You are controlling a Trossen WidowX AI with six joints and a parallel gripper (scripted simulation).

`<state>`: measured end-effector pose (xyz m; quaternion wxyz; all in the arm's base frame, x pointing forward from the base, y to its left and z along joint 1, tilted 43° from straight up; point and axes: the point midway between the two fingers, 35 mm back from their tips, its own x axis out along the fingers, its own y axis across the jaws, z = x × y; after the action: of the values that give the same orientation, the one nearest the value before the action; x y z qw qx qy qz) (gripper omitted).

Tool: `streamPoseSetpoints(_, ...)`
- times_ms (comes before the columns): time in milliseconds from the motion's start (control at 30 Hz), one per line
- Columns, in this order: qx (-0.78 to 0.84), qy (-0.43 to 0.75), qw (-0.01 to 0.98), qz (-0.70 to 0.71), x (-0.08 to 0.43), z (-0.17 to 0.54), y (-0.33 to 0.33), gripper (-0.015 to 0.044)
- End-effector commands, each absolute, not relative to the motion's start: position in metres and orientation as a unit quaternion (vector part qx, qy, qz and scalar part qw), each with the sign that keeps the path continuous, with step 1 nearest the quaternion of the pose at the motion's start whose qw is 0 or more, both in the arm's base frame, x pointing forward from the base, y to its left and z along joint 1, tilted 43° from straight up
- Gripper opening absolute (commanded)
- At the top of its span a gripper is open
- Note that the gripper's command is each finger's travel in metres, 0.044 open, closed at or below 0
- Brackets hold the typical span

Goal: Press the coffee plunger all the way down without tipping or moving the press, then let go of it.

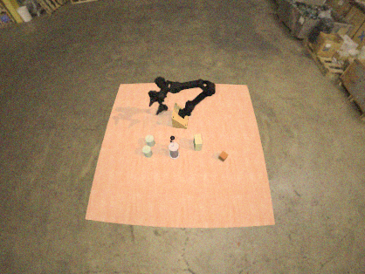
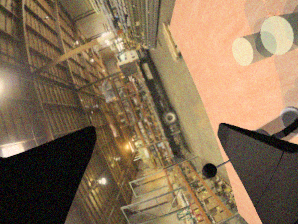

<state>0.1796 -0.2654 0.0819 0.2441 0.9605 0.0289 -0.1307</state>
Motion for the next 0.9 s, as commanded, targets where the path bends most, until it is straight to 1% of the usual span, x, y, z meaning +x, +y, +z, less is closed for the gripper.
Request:
streamPoseSetpoints(0,0.807,0.153,0.565,-0.084,0.231,0.125,-0.243,0.044)
streamPoseSetpoints(200,0.715,0.193,0.67,-0.047,0.247,0.141,-0.229,0.044)
streamPoseSetpoints(467,0.577,0.233,0.783,0.014,0.268,0.163,-0.207,0.044)
streamPoseSetpoints(700,0.434,0.255,0.86,0.078,0.285,0.183,-0.183,0.044)
streamPoseSetpoints(867,0.343,0.26,0.895,0.121,0.293,0.195,-0.167,0.044)
